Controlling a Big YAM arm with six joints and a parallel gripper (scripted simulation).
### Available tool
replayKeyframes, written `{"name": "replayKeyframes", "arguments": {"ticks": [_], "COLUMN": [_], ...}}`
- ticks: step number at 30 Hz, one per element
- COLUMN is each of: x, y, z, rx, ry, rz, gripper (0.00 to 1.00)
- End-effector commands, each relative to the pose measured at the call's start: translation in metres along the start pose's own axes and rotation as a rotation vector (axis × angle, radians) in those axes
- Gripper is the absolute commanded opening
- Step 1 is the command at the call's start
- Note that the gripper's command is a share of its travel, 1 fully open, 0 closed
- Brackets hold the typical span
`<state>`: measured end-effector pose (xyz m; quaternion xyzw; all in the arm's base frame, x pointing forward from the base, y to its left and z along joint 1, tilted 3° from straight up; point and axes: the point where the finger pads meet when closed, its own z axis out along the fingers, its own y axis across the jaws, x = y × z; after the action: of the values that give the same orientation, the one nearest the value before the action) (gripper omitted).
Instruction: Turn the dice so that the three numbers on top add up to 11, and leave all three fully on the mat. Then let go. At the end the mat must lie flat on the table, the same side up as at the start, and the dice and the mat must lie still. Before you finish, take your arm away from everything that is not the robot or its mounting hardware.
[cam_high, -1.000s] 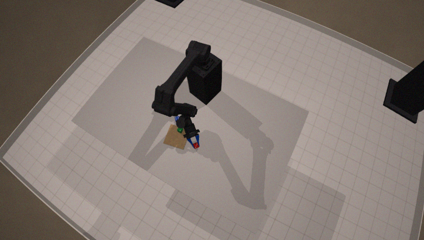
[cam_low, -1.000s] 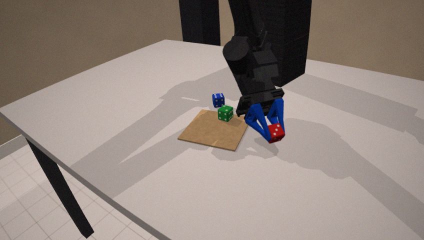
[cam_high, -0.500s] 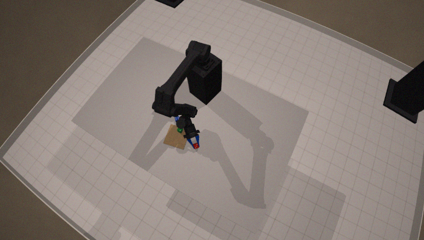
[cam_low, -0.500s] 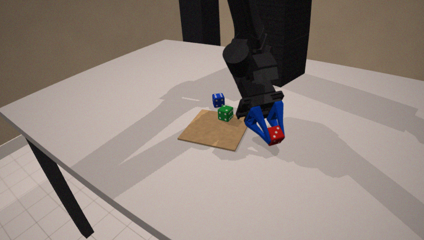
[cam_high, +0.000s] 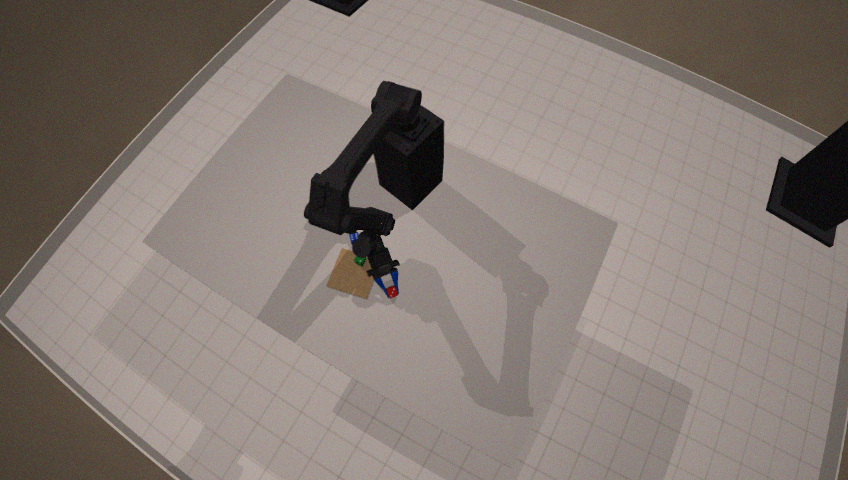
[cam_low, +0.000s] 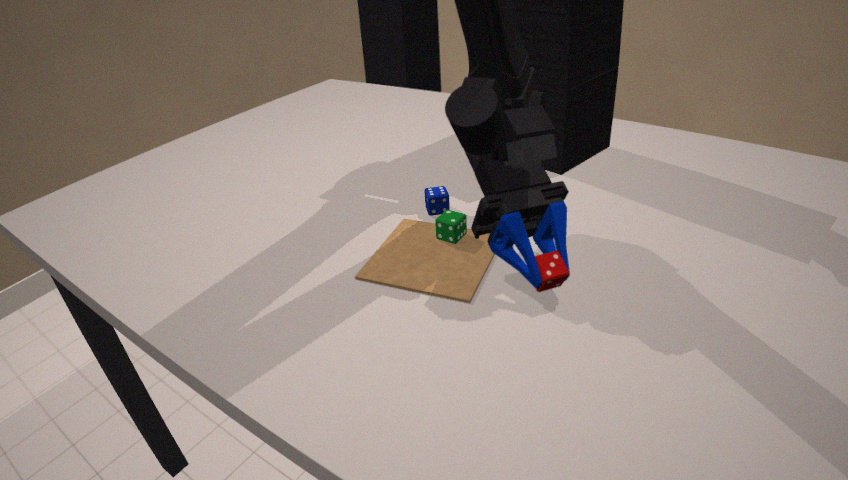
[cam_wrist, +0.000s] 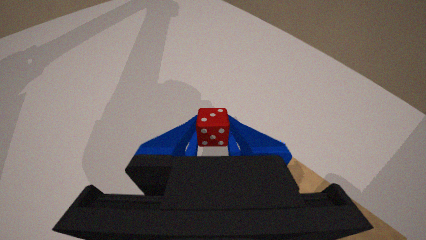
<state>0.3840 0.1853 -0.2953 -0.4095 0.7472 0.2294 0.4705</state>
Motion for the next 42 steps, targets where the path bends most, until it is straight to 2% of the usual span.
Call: {"name": "replayKeyframes", "arguments": {"ticks": [1,14,33,36,39,42], "x": [-0.008,-0.007,0.008,0.004,0.011,0.007], "y": [-0.006,-0.005,-0.004,-0.001,-0.002,-0.005], "z": [-0.004,-0.004,0.002,-0.003,0.001,0.002], "rx": [0.014,0.014,0.013,0.01,0.01,0.014], "ry": [-0.018,-0.017,-0.014,-0.007,-0.008,-0.015], "rz": [-0.012,-0.012,-0.009,-0.003,-0.005,-0.011], "gripper": [0.26,0.26,0.26,0.26,0.26,0.26]}}
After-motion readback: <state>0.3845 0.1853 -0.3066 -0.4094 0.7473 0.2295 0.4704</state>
